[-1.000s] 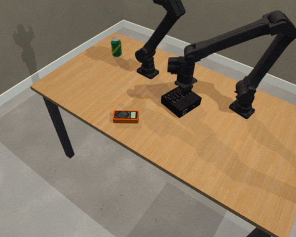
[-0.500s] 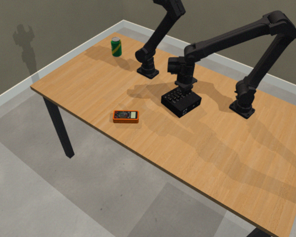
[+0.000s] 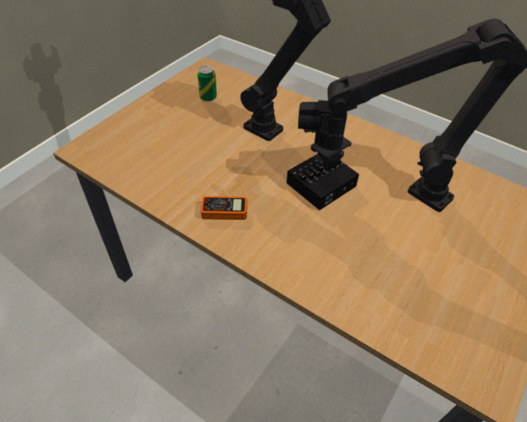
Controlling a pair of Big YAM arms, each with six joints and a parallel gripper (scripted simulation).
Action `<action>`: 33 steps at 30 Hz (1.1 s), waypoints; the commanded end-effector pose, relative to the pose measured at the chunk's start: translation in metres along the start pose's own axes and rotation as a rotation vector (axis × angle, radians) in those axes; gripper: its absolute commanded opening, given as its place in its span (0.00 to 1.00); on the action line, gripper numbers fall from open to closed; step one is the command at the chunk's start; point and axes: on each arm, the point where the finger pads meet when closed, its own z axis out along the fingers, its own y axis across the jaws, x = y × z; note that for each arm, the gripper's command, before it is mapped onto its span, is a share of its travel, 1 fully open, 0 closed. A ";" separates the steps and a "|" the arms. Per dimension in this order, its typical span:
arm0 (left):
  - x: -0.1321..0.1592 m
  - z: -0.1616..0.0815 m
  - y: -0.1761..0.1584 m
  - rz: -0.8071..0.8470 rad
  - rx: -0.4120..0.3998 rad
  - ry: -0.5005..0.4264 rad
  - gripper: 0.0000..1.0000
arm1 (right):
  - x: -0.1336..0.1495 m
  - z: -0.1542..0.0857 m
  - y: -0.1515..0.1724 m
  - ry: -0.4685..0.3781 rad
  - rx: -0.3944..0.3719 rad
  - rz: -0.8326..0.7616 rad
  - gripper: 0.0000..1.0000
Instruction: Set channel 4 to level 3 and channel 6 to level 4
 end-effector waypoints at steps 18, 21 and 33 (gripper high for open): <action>-0.005 -0.009 0.009 -0.002 -0.023 -0.025 0.00 | -0.041 0.005 -0.003 -0.055 0.006 0.009 1.00; -0.005 -0.009 0.009 -0.002 -0.023 -0.025 0.00 | -0.041 0.005 -0.003 -0.055 0.006 0.009 1.00; -0.002 0.000 0.006 -0.002 -0.012 -0.014 0.00 | -0.041 0.005 -0.003 -0.055 0.006 0.009 1.00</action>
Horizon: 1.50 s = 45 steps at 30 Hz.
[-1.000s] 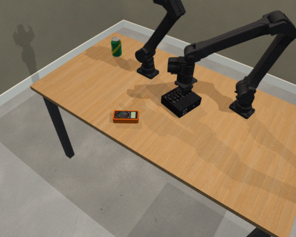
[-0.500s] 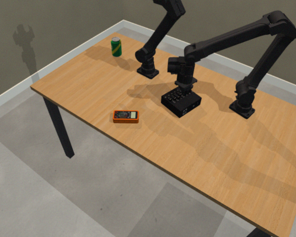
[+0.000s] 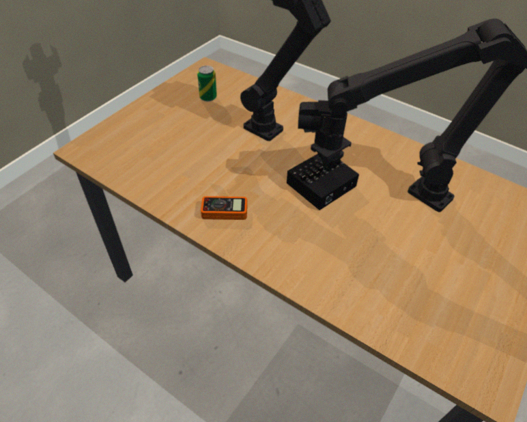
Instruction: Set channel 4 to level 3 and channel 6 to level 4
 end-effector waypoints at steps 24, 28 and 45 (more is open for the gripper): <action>-0.004 0.007 0.008 -0.002 -0.014 -0.017 0.00 | -0.041 0.005 -0.003 -0.055 0.006 0.009 1.00; -0.004 0.006 0.008 -0.002 -0.017 -0.020 0.00 | -0.041 0.005 -0.003 -0.055 0.006 0.009 1.00; -0.004 0.006 0.008 -0.002 -0.017 -0.020 0.00 | -0.041 0.005 -0.003 -0.055 0.006 0.009 1.00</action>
